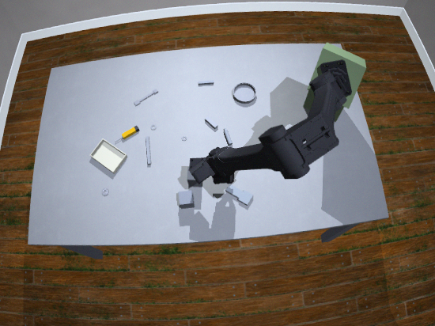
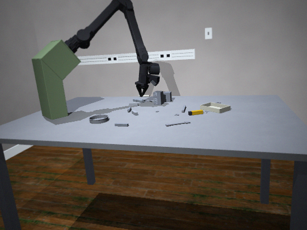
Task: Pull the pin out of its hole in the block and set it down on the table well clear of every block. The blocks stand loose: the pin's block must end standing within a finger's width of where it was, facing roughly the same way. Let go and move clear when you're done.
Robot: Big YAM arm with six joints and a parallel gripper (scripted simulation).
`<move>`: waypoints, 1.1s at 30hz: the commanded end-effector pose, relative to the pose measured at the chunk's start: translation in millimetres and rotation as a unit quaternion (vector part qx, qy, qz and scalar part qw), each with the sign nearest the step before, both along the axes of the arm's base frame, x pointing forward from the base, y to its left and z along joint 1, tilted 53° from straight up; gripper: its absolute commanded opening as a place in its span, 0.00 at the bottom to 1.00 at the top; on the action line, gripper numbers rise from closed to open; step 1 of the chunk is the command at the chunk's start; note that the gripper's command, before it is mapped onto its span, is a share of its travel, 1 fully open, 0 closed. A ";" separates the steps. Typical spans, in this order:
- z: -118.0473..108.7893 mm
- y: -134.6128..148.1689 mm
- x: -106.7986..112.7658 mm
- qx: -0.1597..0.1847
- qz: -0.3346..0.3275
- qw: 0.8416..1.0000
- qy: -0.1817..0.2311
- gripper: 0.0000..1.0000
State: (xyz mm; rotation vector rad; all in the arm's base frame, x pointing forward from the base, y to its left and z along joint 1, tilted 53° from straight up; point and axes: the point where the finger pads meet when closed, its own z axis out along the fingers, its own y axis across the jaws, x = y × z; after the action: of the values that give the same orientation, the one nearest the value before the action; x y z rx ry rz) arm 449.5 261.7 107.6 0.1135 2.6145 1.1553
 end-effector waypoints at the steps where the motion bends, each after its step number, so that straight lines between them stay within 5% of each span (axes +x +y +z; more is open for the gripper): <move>1: 16.6 -6.9 6.4 0.004 -0.005 1.000 -0.014 0.00; 33: 12.5 -11.4 8.8 0.005 -0.005 1.000 -0.010 0.00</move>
State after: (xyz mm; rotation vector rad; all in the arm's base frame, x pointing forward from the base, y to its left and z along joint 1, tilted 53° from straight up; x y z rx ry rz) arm 451.9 259.3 110.3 0.1073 2.6096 1.1646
